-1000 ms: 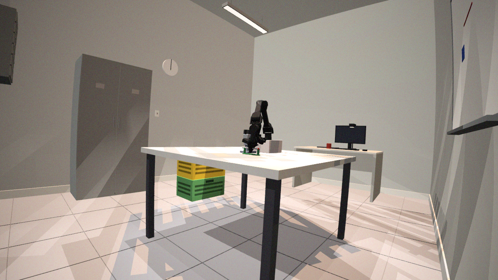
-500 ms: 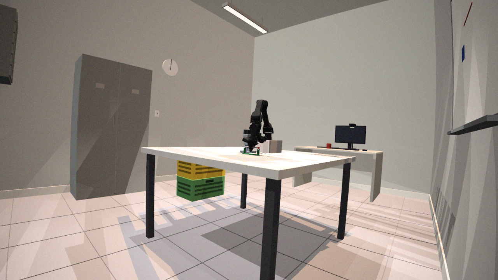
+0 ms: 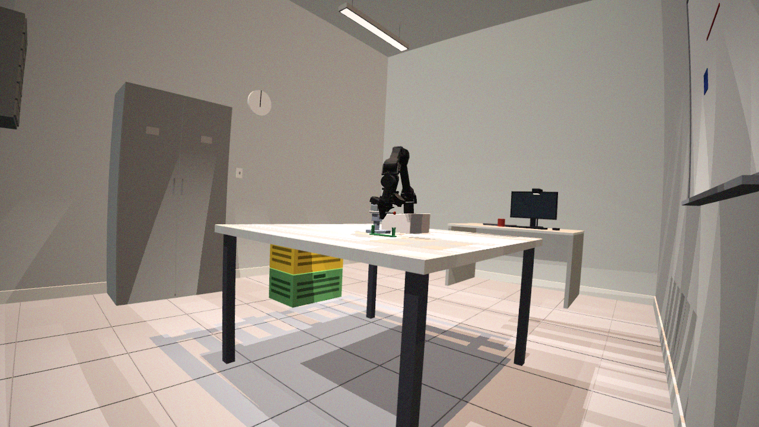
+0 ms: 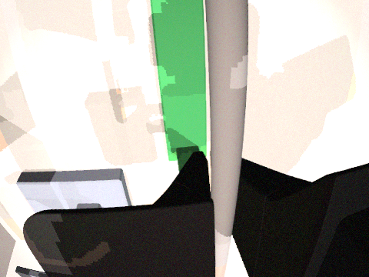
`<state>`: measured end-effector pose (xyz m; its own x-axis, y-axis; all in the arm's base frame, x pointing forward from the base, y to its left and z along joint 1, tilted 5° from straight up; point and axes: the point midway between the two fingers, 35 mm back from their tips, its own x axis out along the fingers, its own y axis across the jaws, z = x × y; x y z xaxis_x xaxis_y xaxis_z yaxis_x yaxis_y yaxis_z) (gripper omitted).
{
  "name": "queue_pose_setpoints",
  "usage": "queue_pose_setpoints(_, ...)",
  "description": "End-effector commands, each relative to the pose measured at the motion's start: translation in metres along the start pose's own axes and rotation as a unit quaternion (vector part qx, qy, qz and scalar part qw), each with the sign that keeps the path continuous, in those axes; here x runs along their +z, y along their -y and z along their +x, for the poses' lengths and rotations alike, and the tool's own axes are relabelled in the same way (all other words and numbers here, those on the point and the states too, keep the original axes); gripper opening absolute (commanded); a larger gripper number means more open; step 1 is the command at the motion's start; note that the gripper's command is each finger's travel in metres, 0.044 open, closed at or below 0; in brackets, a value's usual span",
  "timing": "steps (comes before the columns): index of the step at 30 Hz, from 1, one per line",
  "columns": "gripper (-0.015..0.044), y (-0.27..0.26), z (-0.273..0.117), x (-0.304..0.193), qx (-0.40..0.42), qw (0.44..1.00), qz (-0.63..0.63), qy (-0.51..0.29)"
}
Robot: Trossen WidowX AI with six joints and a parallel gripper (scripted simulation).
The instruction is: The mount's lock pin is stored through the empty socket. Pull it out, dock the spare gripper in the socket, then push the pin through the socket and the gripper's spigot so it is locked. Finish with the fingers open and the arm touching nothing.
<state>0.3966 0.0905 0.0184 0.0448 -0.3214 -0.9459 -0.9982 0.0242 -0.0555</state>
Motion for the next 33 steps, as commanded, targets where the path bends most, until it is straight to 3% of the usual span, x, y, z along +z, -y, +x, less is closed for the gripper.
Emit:
queue_pose_setpoints(1,0.0,-0.001,0.002,0.0,0.002,1.0,-0.001,-0.001)
queue_pose_setpoints(11,0.0001,-0.002,0.0,0.0,0.002,1.0,0.008,-0.001)
queue_pose_setpoints(33,0.0,-0.065,-0.017,0.003,0.009,1.0,0.021,0.001)
